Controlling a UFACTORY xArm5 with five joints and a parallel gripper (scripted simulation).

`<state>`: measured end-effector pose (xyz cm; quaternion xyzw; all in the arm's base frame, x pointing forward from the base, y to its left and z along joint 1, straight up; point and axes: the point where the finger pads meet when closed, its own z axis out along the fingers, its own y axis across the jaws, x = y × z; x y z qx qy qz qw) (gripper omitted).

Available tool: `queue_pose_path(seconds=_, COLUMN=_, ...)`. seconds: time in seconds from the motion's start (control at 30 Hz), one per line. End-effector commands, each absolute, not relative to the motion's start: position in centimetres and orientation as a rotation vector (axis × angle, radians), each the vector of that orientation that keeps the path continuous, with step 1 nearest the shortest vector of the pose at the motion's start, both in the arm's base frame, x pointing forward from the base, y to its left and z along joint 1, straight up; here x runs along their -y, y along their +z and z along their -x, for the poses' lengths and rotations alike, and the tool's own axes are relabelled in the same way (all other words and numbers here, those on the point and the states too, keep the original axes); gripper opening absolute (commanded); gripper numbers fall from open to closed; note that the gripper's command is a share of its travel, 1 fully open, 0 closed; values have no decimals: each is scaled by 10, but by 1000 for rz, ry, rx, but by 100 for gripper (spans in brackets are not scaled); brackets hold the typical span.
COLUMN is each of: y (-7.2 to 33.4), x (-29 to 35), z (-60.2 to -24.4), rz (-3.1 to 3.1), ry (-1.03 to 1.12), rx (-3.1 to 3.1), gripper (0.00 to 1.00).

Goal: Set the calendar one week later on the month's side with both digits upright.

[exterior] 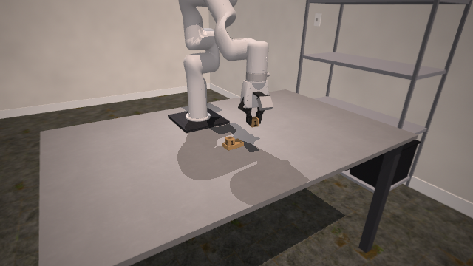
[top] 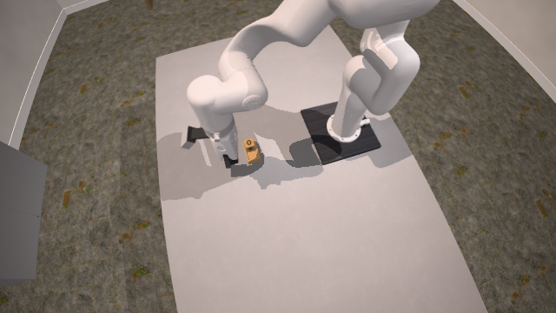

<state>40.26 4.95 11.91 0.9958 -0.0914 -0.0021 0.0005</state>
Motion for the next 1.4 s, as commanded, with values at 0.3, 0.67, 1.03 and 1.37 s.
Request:
queue_pose_path(seconds=0.3, y=121, x=-64, z=-390, rz=-3118, ry=2, rx=-384, gripper=29)
queue_pose_path(seconds=0.67, y=120, x=-74, z=-379, rz=-3019, ry=2, rx=-868, gripper=29)
queue_pose_path(seconds=1.03, y=120, x=-83, z=-368, rz=-2844, ry=2, rx=-1333, gripper=29)
queue_pose_path(seconds=1.37, y=119, x=-89, z=-360, rz=-2679, ry=2, rx=-1640, gripper=29)
